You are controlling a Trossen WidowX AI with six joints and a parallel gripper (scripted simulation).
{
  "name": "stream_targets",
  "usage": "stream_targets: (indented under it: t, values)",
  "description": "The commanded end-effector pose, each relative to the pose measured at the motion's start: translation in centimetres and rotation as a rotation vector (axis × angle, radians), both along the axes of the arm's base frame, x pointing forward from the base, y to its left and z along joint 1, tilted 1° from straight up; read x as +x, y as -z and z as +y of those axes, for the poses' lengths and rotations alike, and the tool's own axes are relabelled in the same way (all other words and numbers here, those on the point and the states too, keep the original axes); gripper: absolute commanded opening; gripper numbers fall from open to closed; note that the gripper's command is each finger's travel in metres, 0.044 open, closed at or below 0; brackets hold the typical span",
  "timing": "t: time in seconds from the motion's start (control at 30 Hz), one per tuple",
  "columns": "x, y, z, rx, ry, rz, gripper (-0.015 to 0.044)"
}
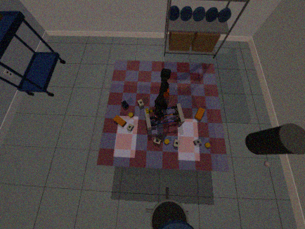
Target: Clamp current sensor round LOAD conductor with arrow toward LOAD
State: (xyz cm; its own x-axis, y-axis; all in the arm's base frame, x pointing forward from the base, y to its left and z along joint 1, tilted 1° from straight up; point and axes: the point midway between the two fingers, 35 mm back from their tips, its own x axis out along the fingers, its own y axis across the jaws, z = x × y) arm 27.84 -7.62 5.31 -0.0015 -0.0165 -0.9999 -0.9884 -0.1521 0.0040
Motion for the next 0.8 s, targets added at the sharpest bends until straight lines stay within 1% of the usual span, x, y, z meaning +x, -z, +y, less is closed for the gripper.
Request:
stream_targets:
  t: [0.0, 0.67, 0.77]
  values:
    - [0.03, -0.08, -0.01, -0.001, 0.0, -0.002, 0.042]
    - [0.03, -0.08, -0.01, -0.001, 0.0, -0.002, 0.0287]
    - [0.03, -0.08, -0.01, -0.001, 0.0, -0.002, 0.0208]
